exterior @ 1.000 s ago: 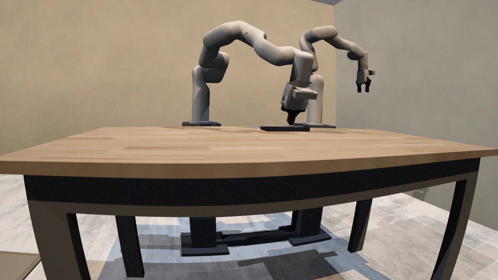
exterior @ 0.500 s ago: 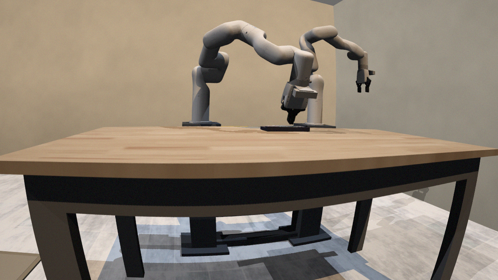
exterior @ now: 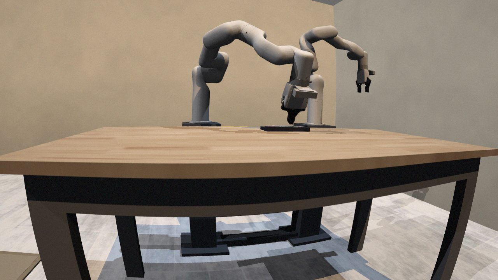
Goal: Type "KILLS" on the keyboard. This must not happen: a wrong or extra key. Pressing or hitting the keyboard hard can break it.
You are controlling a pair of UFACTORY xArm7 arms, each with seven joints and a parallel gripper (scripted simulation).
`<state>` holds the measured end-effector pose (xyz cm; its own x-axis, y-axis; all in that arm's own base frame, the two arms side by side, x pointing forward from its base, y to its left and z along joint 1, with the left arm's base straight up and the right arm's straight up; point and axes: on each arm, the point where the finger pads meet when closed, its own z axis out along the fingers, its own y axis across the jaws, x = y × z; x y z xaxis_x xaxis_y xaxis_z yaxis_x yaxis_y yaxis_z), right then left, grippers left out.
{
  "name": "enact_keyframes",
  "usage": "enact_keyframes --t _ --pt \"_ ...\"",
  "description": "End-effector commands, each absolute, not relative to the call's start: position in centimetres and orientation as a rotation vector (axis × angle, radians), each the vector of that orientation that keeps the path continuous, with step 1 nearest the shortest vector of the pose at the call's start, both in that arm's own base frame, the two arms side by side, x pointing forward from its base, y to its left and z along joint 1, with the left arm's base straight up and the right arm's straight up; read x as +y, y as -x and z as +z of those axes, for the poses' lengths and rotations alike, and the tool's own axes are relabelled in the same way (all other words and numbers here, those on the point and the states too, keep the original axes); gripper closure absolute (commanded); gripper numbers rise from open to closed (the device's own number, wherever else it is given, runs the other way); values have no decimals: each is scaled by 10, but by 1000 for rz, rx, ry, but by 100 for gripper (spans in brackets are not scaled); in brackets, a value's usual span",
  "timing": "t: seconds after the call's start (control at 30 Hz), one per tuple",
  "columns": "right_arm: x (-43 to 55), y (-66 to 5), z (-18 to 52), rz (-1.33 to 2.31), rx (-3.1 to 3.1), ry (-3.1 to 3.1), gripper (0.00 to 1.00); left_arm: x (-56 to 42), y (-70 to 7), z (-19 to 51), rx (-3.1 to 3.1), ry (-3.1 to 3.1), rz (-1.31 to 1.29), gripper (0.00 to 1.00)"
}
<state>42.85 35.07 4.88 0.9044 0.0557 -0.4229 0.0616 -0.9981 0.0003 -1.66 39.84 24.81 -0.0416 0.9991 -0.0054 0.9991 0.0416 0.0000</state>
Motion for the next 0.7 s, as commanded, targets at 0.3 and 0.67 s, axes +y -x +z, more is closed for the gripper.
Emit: enact_keyframes --t 0.3,0.67 --pt "352 -430 45 -671 95 -3057 100 400 17 250 2267 -2175 0 0" --pt "352 -430 44 -671 95 -3057 100 400 17 250 2267 -2175 0 0"
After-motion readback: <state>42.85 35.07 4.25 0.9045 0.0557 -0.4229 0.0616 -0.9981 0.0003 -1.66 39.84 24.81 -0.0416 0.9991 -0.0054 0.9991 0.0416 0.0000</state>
